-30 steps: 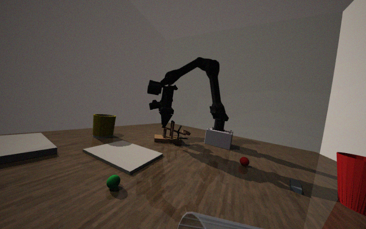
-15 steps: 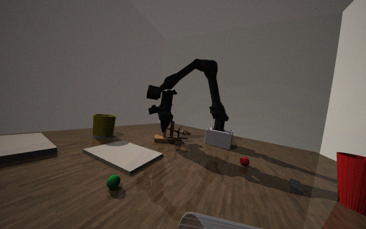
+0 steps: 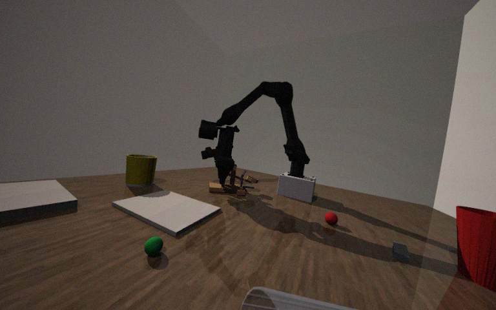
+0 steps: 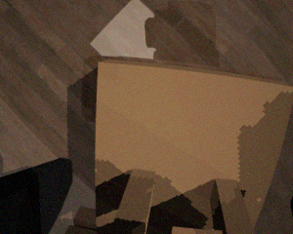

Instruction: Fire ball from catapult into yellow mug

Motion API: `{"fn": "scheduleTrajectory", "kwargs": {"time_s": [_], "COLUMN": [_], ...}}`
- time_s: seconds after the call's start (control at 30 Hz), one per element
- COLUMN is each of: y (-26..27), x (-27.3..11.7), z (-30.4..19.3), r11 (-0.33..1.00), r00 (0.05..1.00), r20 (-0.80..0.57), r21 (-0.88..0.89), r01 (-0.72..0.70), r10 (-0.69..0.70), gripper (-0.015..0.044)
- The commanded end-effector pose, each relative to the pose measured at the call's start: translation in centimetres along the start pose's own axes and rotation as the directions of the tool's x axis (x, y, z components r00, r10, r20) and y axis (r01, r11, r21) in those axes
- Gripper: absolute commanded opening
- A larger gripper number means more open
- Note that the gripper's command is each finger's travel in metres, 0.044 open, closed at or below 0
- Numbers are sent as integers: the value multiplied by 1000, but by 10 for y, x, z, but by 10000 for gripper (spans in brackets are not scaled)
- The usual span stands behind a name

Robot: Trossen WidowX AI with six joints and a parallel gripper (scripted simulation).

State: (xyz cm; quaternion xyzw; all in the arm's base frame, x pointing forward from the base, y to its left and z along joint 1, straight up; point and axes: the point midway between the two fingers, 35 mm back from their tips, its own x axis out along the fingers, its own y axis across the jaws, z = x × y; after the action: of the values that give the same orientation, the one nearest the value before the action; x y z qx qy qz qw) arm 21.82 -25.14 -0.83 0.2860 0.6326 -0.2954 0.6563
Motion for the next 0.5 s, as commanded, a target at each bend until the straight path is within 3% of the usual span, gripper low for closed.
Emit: {"fn": "scheduleTrajectory", "kwargs": {"time_s": [0.0, 0.4, 0.47], "y": [0, 0, 0], "x": [4, 0, 0], "z": [-2, 0, 0], "r11": [1000, 1000, 1000], "r00": [1000, 1000, 1000], "r20": [-9, -1, -1], "r21": [5, 0, 0], "r01": [1, 0, 0], "r10": [-1, 0, 0], "gripper": [440, 125, 112]}}
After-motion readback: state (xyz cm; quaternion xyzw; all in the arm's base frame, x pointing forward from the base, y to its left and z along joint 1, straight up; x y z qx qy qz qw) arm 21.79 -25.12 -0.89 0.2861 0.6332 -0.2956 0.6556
